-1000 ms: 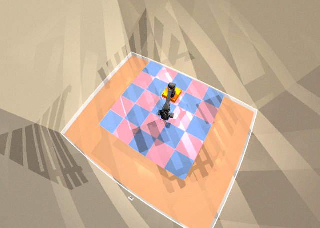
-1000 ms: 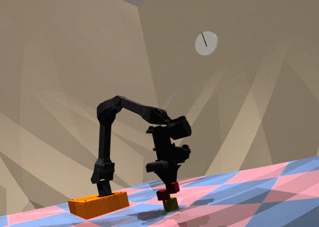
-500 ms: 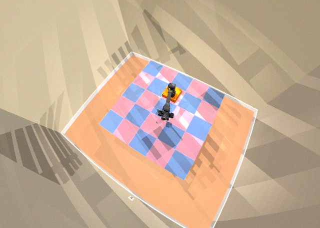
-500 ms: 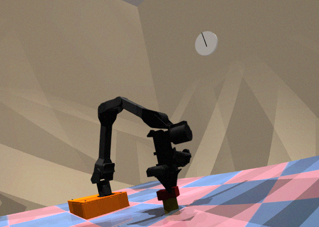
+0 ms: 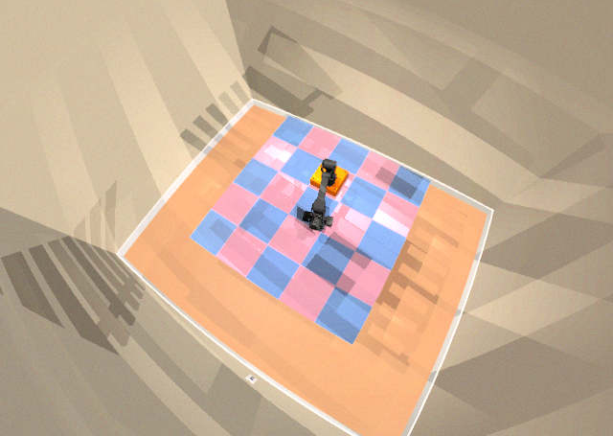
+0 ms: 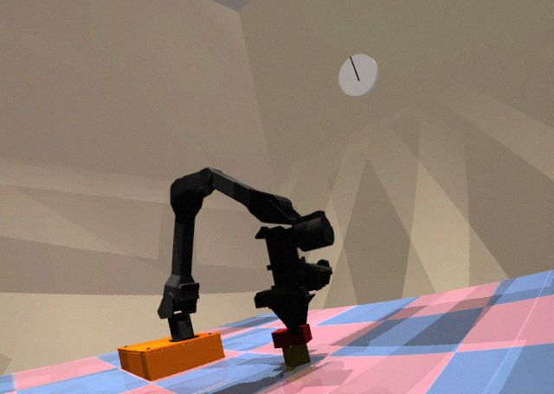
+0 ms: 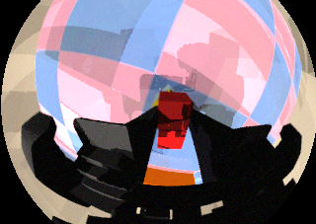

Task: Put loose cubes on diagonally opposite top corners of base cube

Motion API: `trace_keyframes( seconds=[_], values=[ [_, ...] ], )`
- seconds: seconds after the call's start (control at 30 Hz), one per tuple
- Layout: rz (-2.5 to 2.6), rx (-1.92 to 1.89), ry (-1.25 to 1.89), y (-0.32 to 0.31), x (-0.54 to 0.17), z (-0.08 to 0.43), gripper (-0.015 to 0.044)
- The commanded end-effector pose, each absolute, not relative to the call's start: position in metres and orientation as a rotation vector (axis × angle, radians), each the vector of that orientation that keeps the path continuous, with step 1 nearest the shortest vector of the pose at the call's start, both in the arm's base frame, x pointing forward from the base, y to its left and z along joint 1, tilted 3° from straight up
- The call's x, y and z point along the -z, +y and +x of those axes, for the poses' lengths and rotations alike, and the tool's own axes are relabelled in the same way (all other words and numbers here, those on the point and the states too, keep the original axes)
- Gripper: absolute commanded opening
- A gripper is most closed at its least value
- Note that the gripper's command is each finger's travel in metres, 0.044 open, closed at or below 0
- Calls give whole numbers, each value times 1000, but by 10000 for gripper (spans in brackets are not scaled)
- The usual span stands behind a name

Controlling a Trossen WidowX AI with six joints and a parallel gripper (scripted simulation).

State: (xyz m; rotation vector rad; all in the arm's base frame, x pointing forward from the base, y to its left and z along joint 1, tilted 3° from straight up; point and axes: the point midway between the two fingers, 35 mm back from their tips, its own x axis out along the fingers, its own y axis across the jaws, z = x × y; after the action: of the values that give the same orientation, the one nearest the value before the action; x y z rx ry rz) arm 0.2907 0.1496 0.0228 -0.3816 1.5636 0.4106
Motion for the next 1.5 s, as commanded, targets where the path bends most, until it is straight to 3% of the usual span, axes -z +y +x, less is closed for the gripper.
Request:
trace_keyframes(
  seconds=[0.0,0.07,0.2,1.47],
  values=[
    [-376,-414,1566,150,-22,290,105],
    [-376,-414,1566,150,-22,290,105],
    [-376,-414,1566,150,-22,290,205],
    [-382,-411,1564,149,-81,293,205]
  ],
)
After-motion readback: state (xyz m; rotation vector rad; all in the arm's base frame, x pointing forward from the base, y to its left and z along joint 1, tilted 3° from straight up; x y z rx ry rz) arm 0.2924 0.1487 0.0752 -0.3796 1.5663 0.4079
